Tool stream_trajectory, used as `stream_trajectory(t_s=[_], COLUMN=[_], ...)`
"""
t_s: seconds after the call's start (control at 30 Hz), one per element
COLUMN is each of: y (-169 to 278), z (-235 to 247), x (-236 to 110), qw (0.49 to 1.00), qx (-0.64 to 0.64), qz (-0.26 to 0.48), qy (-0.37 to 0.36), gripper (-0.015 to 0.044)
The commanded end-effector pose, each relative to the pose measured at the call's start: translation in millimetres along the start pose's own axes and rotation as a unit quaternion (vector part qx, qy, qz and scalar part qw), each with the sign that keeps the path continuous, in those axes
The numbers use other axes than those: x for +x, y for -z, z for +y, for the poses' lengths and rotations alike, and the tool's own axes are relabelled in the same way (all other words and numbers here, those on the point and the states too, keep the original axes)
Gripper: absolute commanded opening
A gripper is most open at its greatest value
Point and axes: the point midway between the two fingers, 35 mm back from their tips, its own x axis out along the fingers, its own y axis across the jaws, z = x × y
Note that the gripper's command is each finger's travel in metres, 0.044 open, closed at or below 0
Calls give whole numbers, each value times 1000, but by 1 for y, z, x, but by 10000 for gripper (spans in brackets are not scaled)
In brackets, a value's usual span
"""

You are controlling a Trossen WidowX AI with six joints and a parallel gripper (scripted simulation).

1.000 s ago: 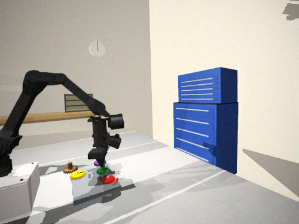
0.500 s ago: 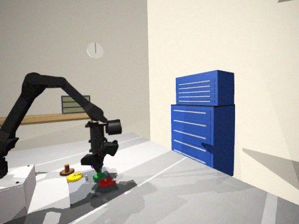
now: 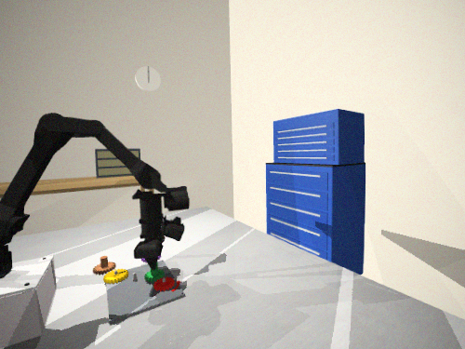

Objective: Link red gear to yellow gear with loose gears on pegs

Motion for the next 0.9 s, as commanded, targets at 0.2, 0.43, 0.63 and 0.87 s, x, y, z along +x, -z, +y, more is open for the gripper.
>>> stream_trajectory(t_s=[0.2, 0.43, 0.63, 0.87], y=[0, 0, 1, 1], z=[0, 0, 0, 0], x=[3, 4, 5, 2], qw=[999, 1000, 996, 998], qx=[-36, 20, 92, 69], qz=[1, 1, 1, 1], qy=[-1, -1, 0, 0], gripper=[0, 0, 0, 140])
